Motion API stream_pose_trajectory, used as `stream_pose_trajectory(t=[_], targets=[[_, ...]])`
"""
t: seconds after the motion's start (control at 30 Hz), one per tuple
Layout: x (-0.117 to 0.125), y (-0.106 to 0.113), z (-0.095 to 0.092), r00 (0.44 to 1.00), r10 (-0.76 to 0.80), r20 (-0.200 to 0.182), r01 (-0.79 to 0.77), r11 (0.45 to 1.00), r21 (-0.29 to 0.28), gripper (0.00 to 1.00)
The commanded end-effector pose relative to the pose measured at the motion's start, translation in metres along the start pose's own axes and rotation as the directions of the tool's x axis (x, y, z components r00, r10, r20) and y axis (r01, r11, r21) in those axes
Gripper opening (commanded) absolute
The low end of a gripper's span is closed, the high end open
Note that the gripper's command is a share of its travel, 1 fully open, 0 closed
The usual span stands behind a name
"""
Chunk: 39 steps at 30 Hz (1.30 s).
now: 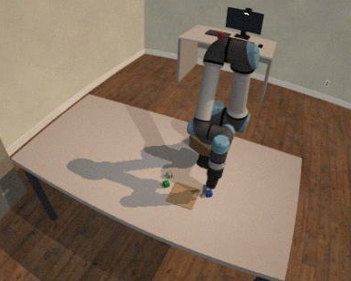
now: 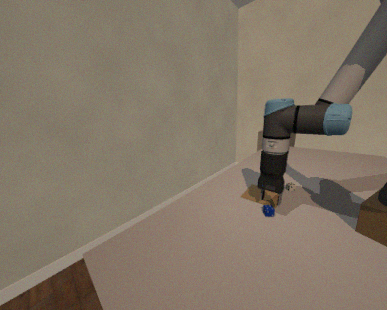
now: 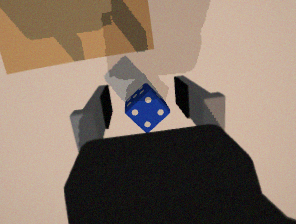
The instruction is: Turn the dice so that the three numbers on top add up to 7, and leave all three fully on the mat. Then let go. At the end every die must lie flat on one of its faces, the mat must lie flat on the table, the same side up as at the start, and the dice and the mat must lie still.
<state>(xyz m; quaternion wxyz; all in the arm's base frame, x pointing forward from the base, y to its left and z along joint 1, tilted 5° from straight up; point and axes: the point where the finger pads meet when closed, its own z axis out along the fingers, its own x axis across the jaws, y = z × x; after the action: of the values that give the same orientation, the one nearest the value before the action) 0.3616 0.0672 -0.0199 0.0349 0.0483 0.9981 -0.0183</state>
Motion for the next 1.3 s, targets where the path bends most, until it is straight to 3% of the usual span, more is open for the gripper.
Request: stream_pose_trajectory(t=[0.0,1.27], targets=[[-0.0004,0.0,-0.0003,1.0,0.0,0.001,0.0,1.0,0.0,1.0],[-0.0004,0.0,-0.0058,1.0,0.0,0.001,0.0,1.0,0.0,1.0]])
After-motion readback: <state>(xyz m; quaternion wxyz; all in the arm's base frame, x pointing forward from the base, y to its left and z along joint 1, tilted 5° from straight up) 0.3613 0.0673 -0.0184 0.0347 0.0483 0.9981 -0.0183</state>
